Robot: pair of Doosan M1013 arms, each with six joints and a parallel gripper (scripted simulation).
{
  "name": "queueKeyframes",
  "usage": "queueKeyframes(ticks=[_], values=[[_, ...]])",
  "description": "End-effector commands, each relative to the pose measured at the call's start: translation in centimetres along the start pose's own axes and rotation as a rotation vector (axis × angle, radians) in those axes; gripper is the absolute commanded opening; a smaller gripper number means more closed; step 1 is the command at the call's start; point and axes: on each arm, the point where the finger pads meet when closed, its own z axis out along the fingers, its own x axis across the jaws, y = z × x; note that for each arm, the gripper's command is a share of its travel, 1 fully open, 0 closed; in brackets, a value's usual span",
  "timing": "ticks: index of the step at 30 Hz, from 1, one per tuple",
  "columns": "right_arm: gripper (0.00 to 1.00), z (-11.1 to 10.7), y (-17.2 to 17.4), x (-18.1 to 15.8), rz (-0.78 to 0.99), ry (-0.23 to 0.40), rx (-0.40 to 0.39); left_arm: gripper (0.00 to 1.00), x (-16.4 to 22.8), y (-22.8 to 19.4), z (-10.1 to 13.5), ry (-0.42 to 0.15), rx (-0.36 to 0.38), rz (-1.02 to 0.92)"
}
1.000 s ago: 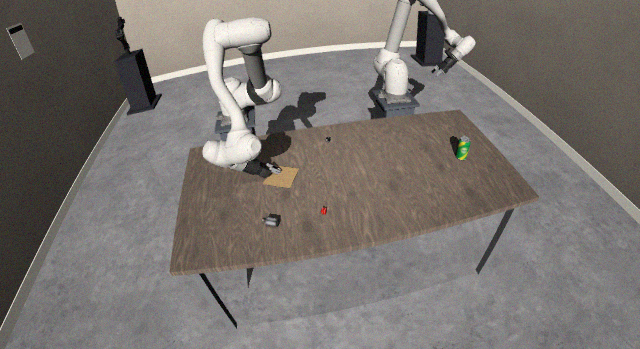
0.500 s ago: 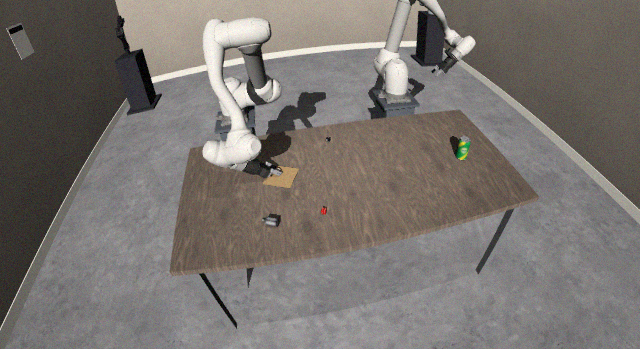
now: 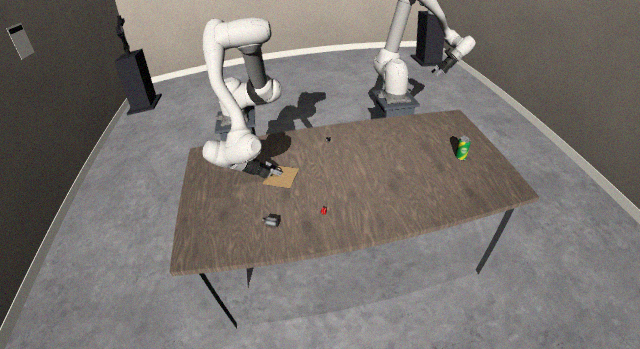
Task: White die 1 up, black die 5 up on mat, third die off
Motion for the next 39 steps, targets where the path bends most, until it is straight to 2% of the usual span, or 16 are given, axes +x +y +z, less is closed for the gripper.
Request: queueKeyframes(ticks=[1, 8, 28, 39], values=[[1.0, -0.1, -0.1, 0.0, -0.001, 0.001, 0.0, 1.0, 0.0, 0.0, 0.0, 0.0, -0.001, 0.0], [1.0, -0.7, -0.7, 0.0, -0.001, 0.001, 0.0, 1.0, 0.0, 0.0, 0.0, 0.0, -0.001, 0.0], [1.0, -4.5, -4.5, 0.0, -0.001, 0.001, 0.0, 1.0, 0.0, 0.0, 0.0, 0.0, -0.001, 0.0], [1.0, -4.9, -4.9, 0.0, -0.001, 0.001, -0.001, 1.0, 0.0, 0.0, 0.0, 0.0, -0.001, 0.0]])
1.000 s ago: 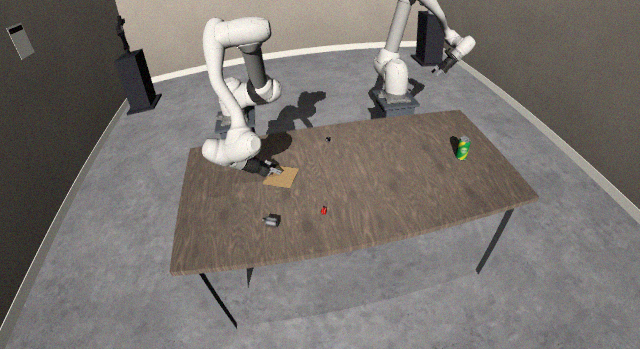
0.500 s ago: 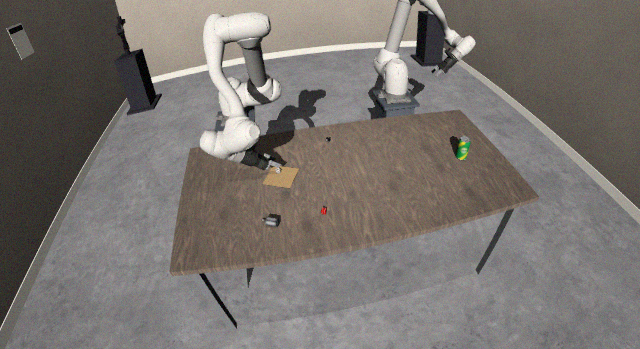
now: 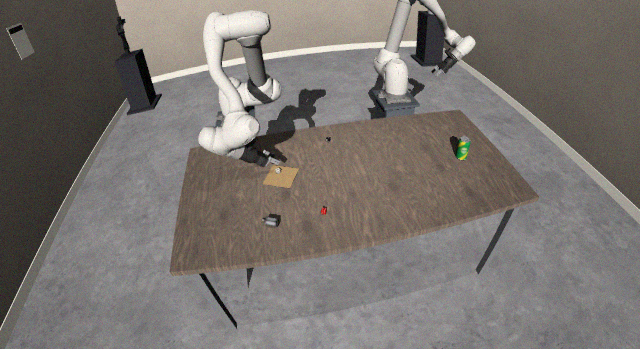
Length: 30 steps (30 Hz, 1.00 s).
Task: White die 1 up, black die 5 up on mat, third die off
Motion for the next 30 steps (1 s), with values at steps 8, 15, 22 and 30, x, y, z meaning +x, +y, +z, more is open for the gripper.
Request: queueKeyframes(ticks=[8, 15, 22, 30], values=[[1.0, 0.18, -0.31, -0.11, 0.003, -0.007, -0.18, 1.0, 0.01, -0.01, -0.05, 0.0, -0.001, 0.0], [1.0, 0.0, -0.5, 0.04, -0.001, 0.001, -0.261, 1.0, 0.01, -0.01, -0.05, 0.0, -0.001, 0.0], [1.0, 0.1, -0.62, -0.01, 0.0, -0.001, -0.351, 1.0, 0.01, -0.01, -0.05, 0.0, -0.001, 0.0], [1.0, 0.17, -0.91, 0.04, -0.001, 0.001, -0.523, 1.0, 0.01, -0.01, -0.05, 0.0, -0.001, 0.0]])
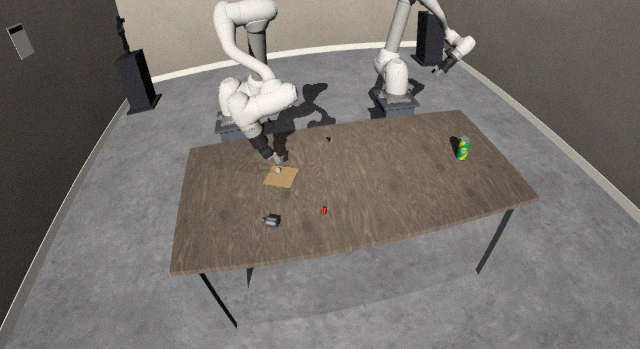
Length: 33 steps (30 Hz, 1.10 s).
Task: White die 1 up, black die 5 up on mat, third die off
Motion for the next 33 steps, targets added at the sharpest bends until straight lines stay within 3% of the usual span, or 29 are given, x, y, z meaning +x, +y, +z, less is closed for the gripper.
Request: queueKeyframes(ticks=[1, 6, 13, 16, 33], values=[[1.0, -0.04, -0.03, 0.01, 0.002, -0.001, -0.018, 1.0, 0.01, -0.01, -0.05, 0.0, -0.001, 0.0], [1.0, -0.01, -0.05, -0.02, 0.002, -0.003, -0.035, 1.0, 0.01, -0.01, -0.05, 0.0, -0.001, 0.0], [1.0, 0.07, -0.37, -0.06, 0.002, -0.005, -0.228, 1.0, 0.01, -0.01, -0.05, 0.0, -0.001, 0.0], [1.0, 0.03, -0.46, 0.0, 0.002, -0.002, -0.276, 1.0, 0.01, -0.01, -0.05, 0.0, -0.001, 0.0], [1.0, 0.03, -0.47, 0.01, 0.002, -0.002, -0.281, 1.0, 0.01, -0.01, -0.05, 0.0, -0.001, 0.0]])
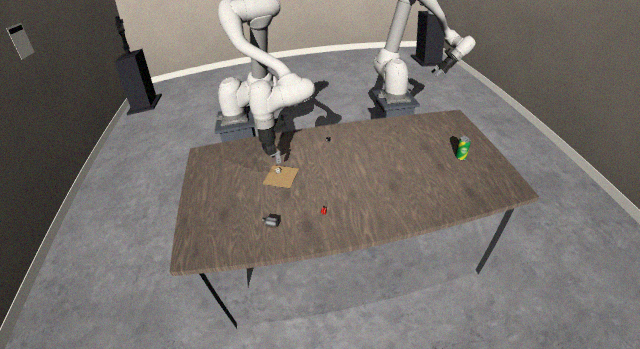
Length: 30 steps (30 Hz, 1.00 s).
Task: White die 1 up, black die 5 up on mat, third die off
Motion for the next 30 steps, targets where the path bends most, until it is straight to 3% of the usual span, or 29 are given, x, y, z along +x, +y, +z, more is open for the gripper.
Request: queueKeyframes(ticks=[1, 8, 18, 20, 22, 30], values=[[1.0, -0.1, 0.0, 0.0, 0.0, 0.001, 0.0, 1.0, 0.0, 0.0, 0.0, 0.0, -0.001, 0.0], [1.0, -0.1, -1.3, 0.0, -0.066, 0.001, 0.0, 1.0, 0.0, 0.0, 0.0, 0.0, -0.001, 0.0], [1.0, 0.0, -11.8, -1.0, -0.603, 0.001, 0.0, 1.0, 0.0, 0.0, 0.0, 0.0, -0.001, 0.0], [1.0, 0.0, -11.8, -1.0, -0.603, 0.001, 0.0, 1.0, 0.0, 0.0, 0.0, 0.0, -0.001, 0.0], [1.0, 0.1, -14.9, -1.6, -0.764, 0.001, 0.0, 1.0, 0.0, 0.0, 0.0, 0.0, -0.001, 0.0], [1.0, 0.1, -21.8, -3.4, -1.143, 0.001, -0.001, 1.0, 0.0, 0.0, 0.0, 0.0, -0.001, 0.0]])
